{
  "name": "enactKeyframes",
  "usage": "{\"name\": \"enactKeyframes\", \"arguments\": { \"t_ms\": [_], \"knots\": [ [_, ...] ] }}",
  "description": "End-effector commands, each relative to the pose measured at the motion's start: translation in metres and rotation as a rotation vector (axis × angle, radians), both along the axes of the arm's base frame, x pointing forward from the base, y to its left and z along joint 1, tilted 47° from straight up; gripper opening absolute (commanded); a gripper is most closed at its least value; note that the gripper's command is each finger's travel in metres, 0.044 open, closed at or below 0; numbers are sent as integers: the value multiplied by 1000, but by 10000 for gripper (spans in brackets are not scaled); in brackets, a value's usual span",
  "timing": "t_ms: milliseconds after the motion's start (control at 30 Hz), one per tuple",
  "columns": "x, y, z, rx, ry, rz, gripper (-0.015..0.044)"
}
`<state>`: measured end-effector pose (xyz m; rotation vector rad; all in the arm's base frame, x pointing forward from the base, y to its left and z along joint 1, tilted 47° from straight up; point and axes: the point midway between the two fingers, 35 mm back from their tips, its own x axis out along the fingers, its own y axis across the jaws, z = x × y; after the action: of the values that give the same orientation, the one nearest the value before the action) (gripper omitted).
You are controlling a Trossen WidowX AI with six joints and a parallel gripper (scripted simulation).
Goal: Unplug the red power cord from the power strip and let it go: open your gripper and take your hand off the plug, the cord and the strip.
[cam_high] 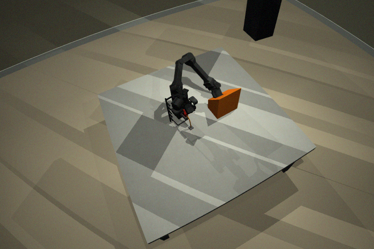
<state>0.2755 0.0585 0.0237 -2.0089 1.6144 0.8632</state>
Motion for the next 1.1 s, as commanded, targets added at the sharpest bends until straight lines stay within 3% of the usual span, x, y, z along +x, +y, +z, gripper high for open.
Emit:
{"name": "enactKeyframes", "arguments": {
  "t_ms": [0, 333, 433, 767, 1067],
  "knots": [
    [0, -4, -2, -7, 4, 5, 160],
    [1, -9, -7, -8, 3, 5, 160],
    [2, -7, -6, 1, -3, -1, 81],
    [2, -7, -6, 1, -3, -1, 0],
    [1, 1, -14, 3, -2, 1, 0]
  ]
}}
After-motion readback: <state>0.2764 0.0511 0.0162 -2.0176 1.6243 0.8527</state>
